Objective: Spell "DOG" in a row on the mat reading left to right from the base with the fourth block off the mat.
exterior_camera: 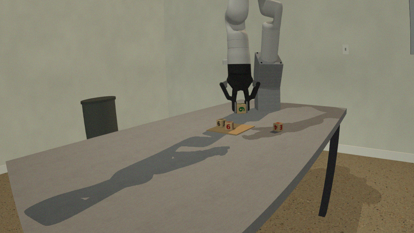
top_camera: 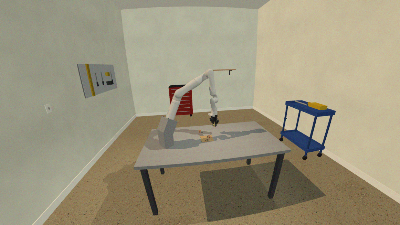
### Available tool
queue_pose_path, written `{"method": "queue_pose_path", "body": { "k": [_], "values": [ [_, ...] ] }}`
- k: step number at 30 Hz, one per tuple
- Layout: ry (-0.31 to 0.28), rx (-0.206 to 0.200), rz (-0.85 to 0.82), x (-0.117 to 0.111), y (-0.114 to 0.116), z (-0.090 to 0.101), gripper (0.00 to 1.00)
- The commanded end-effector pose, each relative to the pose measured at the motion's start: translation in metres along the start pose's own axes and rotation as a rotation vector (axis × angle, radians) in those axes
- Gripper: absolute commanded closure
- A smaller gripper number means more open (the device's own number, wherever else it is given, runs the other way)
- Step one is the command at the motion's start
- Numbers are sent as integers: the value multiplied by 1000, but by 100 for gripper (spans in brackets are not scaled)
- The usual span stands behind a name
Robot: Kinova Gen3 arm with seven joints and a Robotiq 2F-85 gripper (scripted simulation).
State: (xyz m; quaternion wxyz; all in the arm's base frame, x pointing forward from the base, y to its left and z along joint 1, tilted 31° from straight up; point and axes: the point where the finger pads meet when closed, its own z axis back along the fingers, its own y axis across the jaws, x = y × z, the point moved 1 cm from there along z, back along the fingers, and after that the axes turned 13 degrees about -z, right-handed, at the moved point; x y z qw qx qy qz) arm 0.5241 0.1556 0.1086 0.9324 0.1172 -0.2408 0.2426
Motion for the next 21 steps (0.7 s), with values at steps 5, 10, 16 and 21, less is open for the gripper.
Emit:
{"method": "queue_pose_path", "body": {
  "k": [5,10,16,21],
  "values": [
    [-2,8,5,3,7,6,74],
    [-2,9,5,3,7,6,74],
    [0,11,-15,1,8,5,74],
    [4,16,-58,-3,8,4,74]
  ]
}}
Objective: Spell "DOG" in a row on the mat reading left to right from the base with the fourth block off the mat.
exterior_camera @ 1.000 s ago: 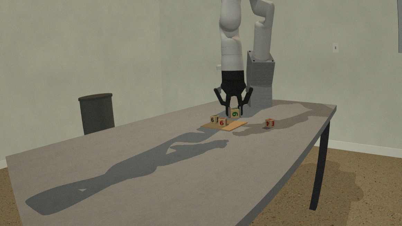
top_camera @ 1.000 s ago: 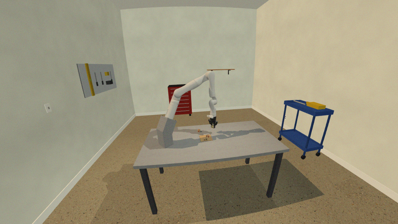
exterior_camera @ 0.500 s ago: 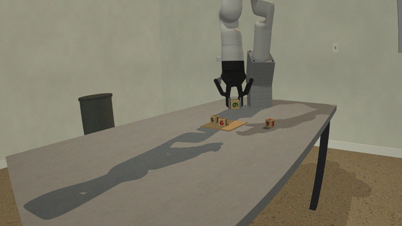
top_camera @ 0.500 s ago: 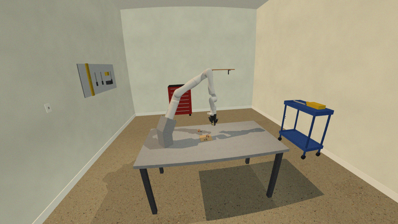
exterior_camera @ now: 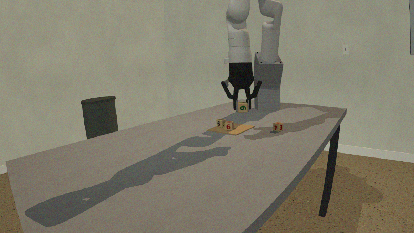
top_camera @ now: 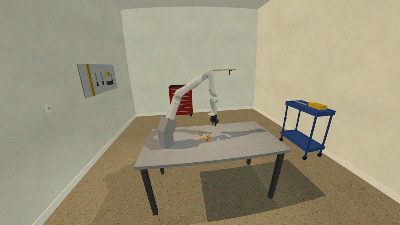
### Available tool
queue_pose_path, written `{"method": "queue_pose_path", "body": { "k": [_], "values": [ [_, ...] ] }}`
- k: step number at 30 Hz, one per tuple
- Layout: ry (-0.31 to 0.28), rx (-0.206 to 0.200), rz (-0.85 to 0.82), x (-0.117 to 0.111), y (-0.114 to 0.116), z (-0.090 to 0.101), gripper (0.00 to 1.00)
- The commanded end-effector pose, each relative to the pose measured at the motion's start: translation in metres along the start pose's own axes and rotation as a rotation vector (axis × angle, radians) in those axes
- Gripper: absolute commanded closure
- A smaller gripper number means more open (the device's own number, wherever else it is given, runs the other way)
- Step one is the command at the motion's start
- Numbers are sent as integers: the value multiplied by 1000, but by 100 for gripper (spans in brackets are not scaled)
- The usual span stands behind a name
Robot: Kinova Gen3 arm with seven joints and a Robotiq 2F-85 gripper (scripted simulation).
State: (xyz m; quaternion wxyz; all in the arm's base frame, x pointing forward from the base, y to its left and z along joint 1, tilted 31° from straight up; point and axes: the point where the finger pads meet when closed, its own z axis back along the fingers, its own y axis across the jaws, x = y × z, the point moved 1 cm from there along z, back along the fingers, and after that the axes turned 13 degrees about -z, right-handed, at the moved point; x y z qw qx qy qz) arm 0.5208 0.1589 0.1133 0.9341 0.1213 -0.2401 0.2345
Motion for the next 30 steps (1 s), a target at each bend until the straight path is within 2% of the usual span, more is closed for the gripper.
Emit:
{"method": "queue_pose_path", "body": {
  "k": [1,12,14,29,30],
  "values": [
    [7,14,-61,-6,3,-1,74],
    [27,46,-475,-36,8,-4,74],
    [27,46,-475,-36,8,-4,74],
    [46,63,-1121,-74,10,-4,74],
    [46,63,-1121,-74,10,-4,74]
  ]
}}
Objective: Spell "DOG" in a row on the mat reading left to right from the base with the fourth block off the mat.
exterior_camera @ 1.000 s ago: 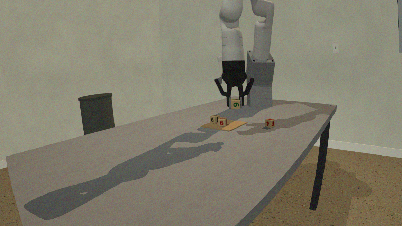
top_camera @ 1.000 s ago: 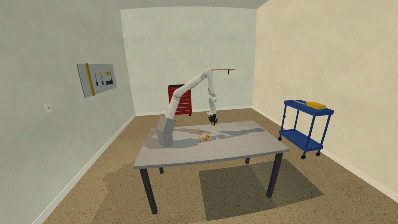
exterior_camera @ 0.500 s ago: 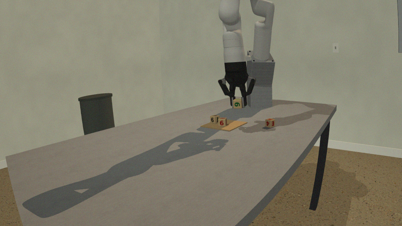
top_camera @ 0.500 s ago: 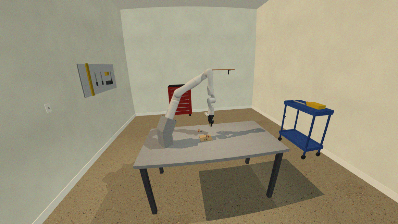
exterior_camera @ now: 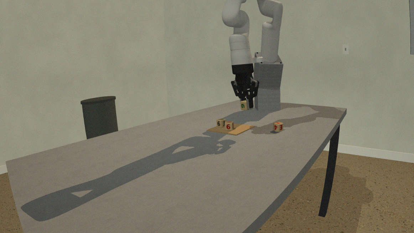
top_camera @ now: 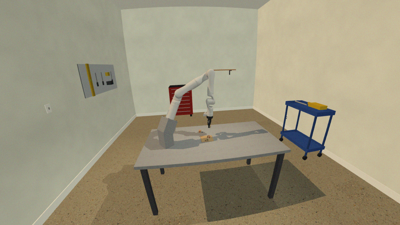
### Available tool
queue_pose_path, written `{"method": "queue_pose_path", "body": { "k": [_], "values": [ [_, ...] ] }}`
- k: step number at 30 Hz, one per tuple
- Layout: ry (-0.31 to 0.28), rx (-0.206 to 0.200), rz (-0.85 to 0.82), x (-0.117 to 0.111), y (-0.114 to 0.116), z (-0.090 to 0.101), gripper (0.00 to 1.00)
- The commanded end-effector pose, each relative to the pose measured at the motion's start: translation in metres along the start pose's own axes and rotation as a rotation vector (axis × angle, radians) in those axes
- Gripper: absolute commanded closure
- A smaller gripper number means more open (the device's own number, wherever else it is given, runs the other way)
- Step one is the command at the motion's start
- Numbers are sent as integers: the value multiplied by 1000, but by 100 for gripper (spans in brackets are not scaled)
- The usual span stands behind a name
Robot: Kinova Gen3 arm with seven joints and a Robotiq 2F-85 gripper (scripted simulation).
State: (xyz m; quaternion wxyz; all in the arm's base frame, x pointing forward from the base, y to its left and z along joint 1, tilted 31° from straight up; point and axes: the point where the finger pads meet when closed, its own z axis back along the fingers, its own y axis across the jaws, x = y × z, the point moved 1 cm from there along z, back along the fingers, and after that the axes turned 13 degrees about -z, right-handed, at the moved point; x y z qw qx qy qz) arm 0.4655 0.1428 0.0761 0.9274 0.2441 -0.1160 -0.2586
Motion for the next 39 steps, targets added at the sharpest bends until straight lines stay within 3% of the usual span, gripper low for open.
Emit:
{"method": "queue_pose_path", "body": {
  "k": [1,16,18,25,39],
  "values": [
    [-3,12,-65,-3,-5,0,74],
    [-26,21,-714,-14,-42,4,74],
    [-26,21,-714,-14,-42,4,74],
    [-53,23,-1020,-17,-62,7,74],
    [-70,25,-1179,-19,-74,10,74]
  ]
}}
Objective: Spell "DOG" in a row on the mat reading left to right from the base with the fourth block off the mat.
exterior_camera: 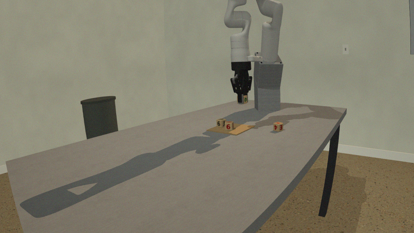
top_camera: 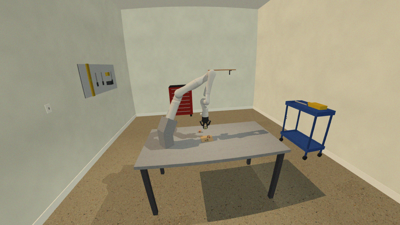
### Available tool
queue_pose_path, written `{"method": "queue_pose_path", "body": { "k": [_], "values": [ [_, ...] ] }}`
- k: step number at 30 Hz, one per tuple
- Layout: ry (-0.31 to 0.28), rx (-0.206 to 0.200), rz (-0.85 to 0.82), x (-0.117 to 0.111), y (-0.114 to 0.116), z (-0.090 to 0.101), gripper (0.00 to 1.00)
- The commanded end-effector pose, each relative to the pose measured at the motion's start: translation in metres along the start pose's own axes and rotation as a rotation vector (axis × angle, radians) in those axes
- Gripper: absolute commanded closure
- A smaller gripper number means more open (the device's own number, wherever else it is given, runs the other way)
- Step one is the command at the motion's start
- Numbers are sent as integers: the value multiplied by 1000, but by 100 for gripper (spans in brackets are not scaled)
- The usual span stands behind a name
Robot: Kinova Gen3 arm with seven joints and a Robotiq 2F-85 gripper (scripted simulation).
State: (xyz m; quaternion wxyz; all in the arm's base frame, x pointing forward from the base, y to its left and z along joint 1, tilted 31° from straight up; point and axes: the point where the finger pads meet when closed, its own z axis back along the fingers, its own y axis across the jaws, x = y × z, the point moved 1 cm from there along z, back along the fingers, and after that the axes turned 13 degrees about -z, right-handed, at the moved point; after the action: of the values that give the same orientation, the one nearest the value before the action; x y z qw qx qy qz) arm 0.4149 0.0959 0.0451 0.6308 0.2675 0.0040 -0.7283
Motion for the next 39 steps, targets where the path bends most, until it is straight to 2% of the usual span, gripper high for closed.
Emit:
{"method": "queue_pose_path", "body": {
  "k": [1,15,20,28,30,39],
  "values": [
    [1,6,-29,2,1,1,74],
    [1,7,-28,2,1,1,74],
    [2,9,-28,2,3,-5,74],
    [2,10,-27,2,4,-32,74],
    [2,10,-27,2,4,-32,74],
    [2,10,-27,2,4,-75,74]
  ]
}}
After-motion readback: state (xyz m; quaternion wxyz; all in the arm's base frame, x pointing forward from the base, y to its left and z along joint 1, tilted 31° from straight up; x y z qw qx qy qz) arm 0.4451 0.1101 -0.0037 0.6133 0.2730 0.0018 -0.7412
